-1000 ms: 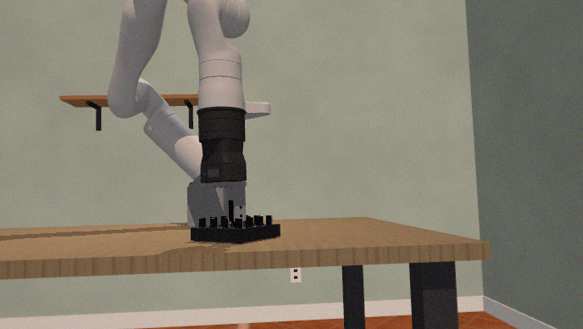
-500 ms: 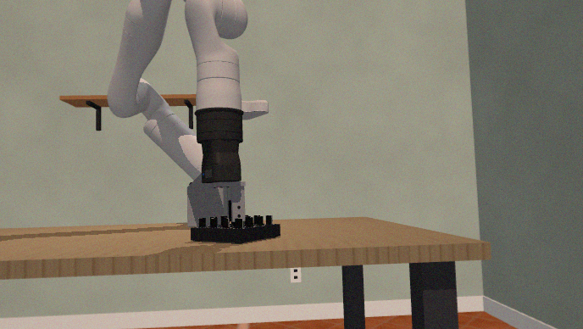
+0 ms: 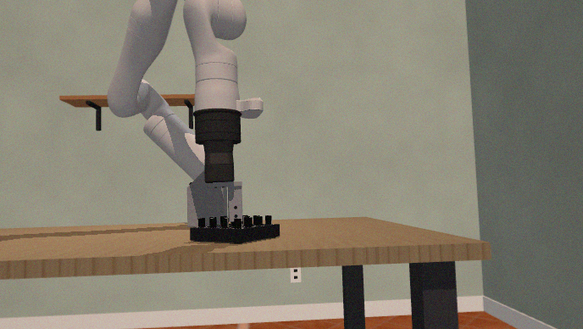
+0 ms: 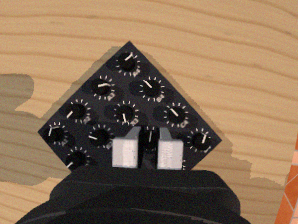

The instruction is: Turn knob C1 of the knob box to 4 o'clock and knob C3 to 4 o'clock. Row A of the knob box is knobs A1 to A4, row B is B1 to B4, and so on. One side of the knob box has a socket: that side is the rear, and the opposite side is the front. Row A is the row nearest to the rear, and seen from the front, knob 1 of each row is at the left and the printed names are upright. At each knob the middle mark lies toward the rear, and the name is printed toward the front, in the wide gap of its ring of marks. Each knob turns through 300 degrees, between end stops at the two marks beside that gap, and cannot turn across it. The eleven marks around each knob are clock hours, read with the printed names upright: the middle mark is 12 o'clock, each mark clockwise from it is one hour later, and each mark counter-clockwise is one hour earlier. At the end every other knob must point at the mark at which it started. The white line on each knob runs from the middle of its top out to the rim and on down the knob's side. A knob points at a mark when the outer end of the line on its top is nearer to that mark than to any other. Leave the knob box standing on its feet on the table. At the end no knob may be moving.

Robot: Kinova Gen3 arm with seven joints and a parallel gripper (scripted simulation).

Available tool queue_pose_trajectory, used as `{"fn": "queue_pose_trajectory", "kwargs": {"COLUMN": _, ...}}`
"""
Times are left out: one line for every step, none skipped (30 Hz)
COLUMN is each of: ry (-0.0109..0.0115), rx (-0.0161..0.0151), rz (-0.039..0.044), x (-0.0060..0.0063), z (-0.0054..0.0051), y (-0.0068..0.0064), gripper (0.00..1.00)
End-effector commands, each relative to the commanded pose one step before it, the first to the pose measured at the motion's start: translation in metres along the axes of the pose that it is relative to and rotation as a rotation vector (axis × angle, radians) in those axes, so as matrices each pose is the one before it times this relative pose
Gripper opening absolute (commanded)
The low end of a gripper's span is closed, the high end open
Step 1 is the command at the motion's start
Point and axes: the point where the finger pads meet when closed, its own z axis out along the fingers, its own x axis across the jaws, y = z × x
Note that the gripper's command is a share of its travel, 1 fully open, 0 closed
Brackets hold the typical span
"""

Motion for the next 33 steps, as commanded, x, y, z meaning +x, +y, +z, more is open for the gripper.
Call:
{"fn": "queue_pose_trajectory", "kwargs": {"ry": 0.00250, "rx": -0.01103, "rz": 0.08315, "x": -0.00217, "z": 0.00142, "y": 0.00226, "gripper": 0.30}}
{"fn": "queue_pose_trajectory", "kwargs": {"ry": 0.00004, "rx": 0.00007, "rz": 0.02626, "x": 0.00002, "z": -0.00001, "y": -0.00002, "gripper": 0.30}}
{"fn": "queue_pose_trajectory", "kwargs": {"ry": 0.00005, "rx": 0.00007, "rz": 0.02611, "x": 0.00002, "z": -0.00001, "y": -0.00002, "gripper": 0.30}}
{"fn": "queue_pose_trajectory", "kwargs": {"ry": 0.00004, "rx": 0.00007, "rz": 0.02591, "x": 0.00002, "z": -0.00001, "y": -0.00002, "gripper": 0.30}}
{"fn": "queue_pose_trajectory", "kwargs": {"ry": 0.00003, "rx": 0.00007, "rz": 0.02567, "x": 0.00001, "z": 0.00000, "y": -0.00002, "gripper": 0.30}}
{"fn": "queue_pose_trajectory", "kwargs": {"ry": 0.00003, "rx": 0.00007, "rz": 0.02543, "x": 0.00001, "z": -0.00001, "y": -0.00002, "gripper": 0.30}}
{"fn": "queue_pose_trajectory", "kwargs": {"ry": 0.00004, "rx": 0.00008, "rz": 0.02515, "x": 0.00002, "z": -0.00001, "y": -0.00002, "gripper": 0.30}}
{"fn": "queue_pose_trajectory", "kwargs": {"ry": 0.00003, "rx": 0.00007, "rz": 0.02483, "x": 0.00001, "z": -0.00001, "y": -0.00002, "gripper": 0.30}}
{"fn": "queue_pose_trajectory", "kwargs": {"ry": 0.00002, "rx": 0.00007, "rz": 0.02449, "x": 0.00001, "z": -0.00001, "y": -0.00002, "gripper": 0.30}}
{"fn": "queue_pose_trajectory", "kwargs": {"ry": 0.00000, "rx": 0.00000, "rz": 0.00000, "x": 0.00000, "z": 0.00000, "y": 0.00000, "gripper": 0.30}}
{"fn": "queue_pose_trajectory", "kwargs": {"ry": 0.00000, "rx": 0.00000, "rz": 0.00000, "x": 0.00000, "z": 0.00000, "y": 0.00000, "gripper": 0.30}}
{"fn": "queue_pose_trajectory", "kwargs": {"ry": 0.00003, "rx": 0.00007, "rz": 0.02413, "x": 0.00001, "z": -0.00001, "y": -0.00002, "gripper": 0.30}}
{"fn": "queue_pose_trajectory", "kwargs": {"ry": 0.00003, "rx": 0.00007, "rz": 0.02374, "x": 0.00001, "z": -0.00001, "y": -0.00002, "gripper": 0.30}}
{"fn": "queue_pose_trajectory", "kwargs": {"ry": 0.00002, "rx": 0.00006, "rz": 0.02331, "x": 0.00001, "z": 0.00000, "y": -0.00002, "gripper": 0.30}}
{"fn": "queue_pose_trajectory", "kwargs": {"ry": 0.00003, "rx": 0.00007, "rz": 0.02289, "x": 0.00001, "z": -0.00001, "y": -0.00002, "gripper": 0.30}}
{"fn": "queue_pose_trajectory", "kwargs": {"ry": 0.00003, "rx": 0.00007, "rz": 0.02243, "x": 0.00001, "z": -0.00001, "y": -0.00002, "gripper": 0.30}}
{"fn": "queue_pose_trajectory", "kwargs": {"ry": 0.00001, "rx": 0.00006, "rz": 0.02193, "x": 0.00001, "z": 0.00000, "y": -0.00002, "gripper": 0.30}}
{"fn": "queue_pose_trajectory", "kwargs": {"ry": 0.00002, "rx": 0.00007, "rz": 0.02145, "x": 0.00001, "z": -0.00001, "y": -0.00002, "gripper": 0.30}}
{"fn": "queue_pose_trajectory", "kwargs": {"ry": 0.00001, "rx": 0.00006, "rz": 0.02091, "x": 0.00001, "z": -0.00001, "y": -0.00002, "gripper": 0.30}}
{"fn": "queue_pose_trajectory", "kwargs": {"ry": 0.00001, "rx": 0.00006, "rz": 0.02037, "x": 0.00001, "z": -0.00001, "y": -0.00002, "gripper": 0.30}}
{"fn": "queue_pose_trajectory", "kwargs": {"ry": 0.00002, "rx": 0.00007, "rz": 0.01984, "x": 0.00001, "z": -0.00001, "y": -0.00002, "gripper": 0.30}}
{"fn": "queue_pose_trajectory", "kwargs": {"ry": 0.00002, "rx": 0.00008, "rz": 0.01928, "x": 0.00001, "z": -0.00001, "y": -0.00002, "gripper": 0.30}}
{"fn": "queue_pose_trajectory", "kwargs": {"ry": 0.00004, "rx": 0.00011, "rz": 0.01873, "x": 0.00002, "z": -0.00001, "y": -0.00002, "gripper": 0.30}}
{"fn": "queue_pose_trajectory", "kwargs": {"ry": 0.00000, "rx": 0.00004, "rz": 0.01805, "x": 0.00000, "z": 0.00000, "y": -0.00002, "gripper": 0.30}}
{"fn": "queue_pose_trajectory", "kwargs": {"ry": 0.00002, "rx": 0.00007, "rz": 0.01748, "x": 0.00001, "z": -0.00001, "y": -0.00002, "gripper": 0.30}}
{"fn": "queue_pose_trajectory", "kwargs": {"ry": 0.00000, "rx": 0.00004, "rz": 0.01683, "x": 0.00000, "z": 0.00000, "y": -0.00002, "gripper": 0.30}}
{"fn": "queue_pose_trajectory", "kwargs": {"ry": 0.00000, "rx": 0.00000, "rz": 0.00000, "x": 0.00000, "z": 0.00000, "y": 0.00000, "gripper": 0.30}}
{"fn": "queue_pose_trajectory", "kwargs": {"ry": 0.00000, "rx": 0.00000, "rz": 0.00000, "x": 0.00000, "z": 0.00000, "y": 0.00000, "gripper": 0.30}}
{"fn": "queue_pose_trajectory", "kwargs": {"ry": 0.00001, "rx": 0.00007, "rz": 0.01624, "x": 0.00001, "z": -0.00001, "y": -0.00002, "gripper": 0.30}}
{"fn": "queue_pose_trajectory", "kwargs": {"ry": 0.00000, "rx": 0.00003, "rz": 0.01556, "x": 0.00000, "z": 0.00000, "y": -0.00001, "gripper": 0.30}}
{"fn": "queue_pose_trajectory", "kwargs": {"ry": 0.00001, "rx": 0.00006, "rz": 0.01495, "x": 0.00001, "z": -0.00001, "y": -0.00002, "gripper": 0.30}}
{"fn": "queue_pose_trajectory", "kwargs": {"ry": 0.00000, "rx": 0.00004, "rz": 0.01428, "x": 0.00000, "z": 0.00000, "y": -0.00001, "gripper": 0.30}}
{"fn": "queue_pose_trajectory", "kwargs": {"ry": 0.00000, "rx": 0.00004, "rz": 0.01364, "x": 0.00000, "z": 0.00000, "y": -0.00001, "gripper": 0.30}}
